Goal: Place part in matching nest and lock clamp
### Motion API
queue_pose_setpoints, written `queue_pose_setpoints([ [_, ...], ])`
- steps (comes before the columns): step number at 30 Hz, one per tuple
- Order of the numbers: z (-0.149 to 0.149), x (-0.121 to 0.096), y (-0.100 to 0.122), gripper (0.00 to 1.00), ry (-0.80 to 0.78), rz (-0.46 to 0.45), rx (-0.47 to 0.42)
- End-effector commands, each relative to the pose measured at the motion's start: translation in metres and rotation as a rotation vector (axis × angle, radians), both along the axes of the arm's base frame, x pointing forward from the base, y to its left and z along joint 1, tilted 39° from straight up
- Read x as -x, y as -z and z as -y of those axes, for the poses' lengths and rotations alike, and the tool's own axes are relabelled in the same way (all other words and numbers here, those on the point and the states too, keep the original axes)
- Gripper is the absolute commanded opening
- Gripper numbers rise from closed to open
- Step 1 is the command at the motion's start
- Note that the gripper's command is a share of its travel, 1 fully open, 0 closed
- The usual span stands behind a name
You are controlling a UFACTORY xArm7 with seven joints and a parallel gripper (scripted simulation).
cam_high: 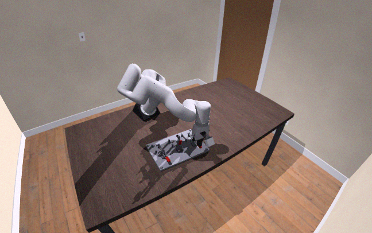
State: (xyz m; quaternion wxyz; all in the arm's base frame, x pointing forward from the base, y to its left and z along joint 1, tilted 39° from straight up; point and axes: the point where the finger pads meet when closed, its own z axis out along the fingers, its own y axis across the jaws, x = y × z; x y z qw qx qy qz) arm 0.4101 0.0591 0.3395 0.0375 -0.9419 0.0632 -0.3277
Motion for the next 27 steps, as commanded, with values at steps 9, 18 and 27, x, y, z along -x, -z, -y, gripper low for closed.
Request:
queue_pose_setpoints([
  [9, 0.000, 0.000, -0.004, 0.00, 0.000, 0.007, -0.002],
  [18, 0.000, 0.007, -0.012, 0.00, 0.000, 0.007, -0.002],
  [27, 0.001, 0.024, -0.034, 0.00, 0.000, 0.007, -0.002],
])
